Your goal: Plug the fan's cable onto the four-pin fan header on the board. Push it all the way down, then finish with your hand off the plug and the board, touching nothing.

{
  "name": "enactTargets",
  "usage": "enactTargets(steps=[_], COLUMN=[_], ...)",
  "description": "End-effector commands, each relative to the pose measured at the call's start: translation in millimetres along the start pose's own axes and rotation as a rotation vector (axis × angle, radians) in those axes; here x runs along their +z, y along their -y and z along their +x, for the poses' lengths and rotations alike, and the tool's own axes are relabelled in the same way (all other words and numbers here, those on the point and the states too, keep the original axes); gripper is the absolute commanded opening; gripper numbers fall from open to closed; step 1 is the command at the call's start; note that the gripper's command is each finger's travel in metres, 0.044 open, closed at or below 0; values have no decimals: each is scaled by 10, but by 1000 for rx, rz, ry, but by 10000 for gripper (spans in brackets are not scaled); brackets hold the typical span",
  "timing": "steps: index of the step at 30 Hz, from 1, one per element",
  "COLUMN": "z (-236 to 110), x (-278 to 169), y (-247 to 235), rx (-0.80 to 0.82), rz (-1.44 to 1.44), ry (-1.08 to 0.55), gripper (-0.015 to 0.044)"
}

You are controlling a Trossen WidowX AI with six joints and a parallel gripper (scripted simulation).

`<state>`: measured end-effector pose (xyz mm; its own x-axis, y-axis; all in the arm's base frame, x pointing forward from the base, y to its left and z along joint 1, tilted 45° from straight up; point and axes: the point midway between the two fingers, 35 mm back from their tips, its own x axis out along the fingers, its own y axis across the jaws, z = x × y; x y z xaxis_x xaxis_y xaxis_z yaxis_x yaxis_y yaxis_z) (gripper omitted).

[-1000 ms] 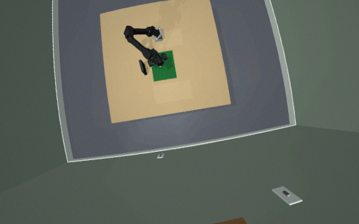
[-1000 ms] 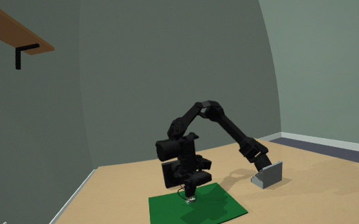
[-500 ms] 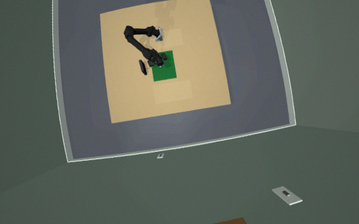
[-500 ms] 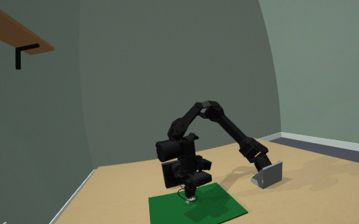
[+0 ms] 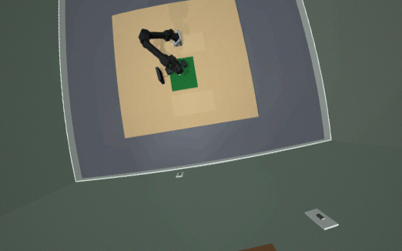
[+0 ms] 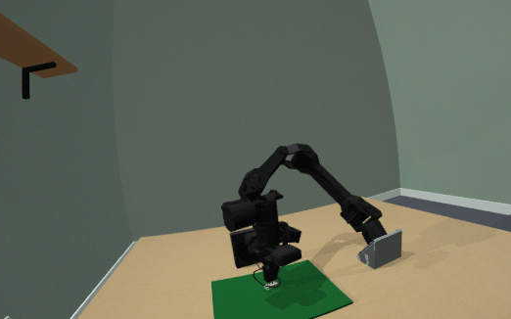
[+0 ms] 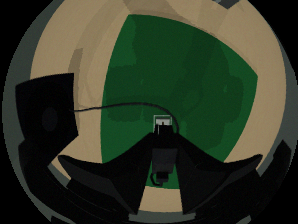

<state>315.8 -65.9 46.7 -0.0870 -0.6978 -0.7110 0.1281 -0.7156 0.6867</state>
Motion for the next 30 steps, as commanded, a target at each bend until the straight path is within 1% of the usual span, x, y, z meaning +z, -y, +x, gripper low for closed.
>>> enactTargets(steps=[1, 30], z=[12, 46], x=[5, -2], y=[-3, -6], rx=[3, 3], rz=[-4, -2], ry=[3, 3], gripper=[0, 0])
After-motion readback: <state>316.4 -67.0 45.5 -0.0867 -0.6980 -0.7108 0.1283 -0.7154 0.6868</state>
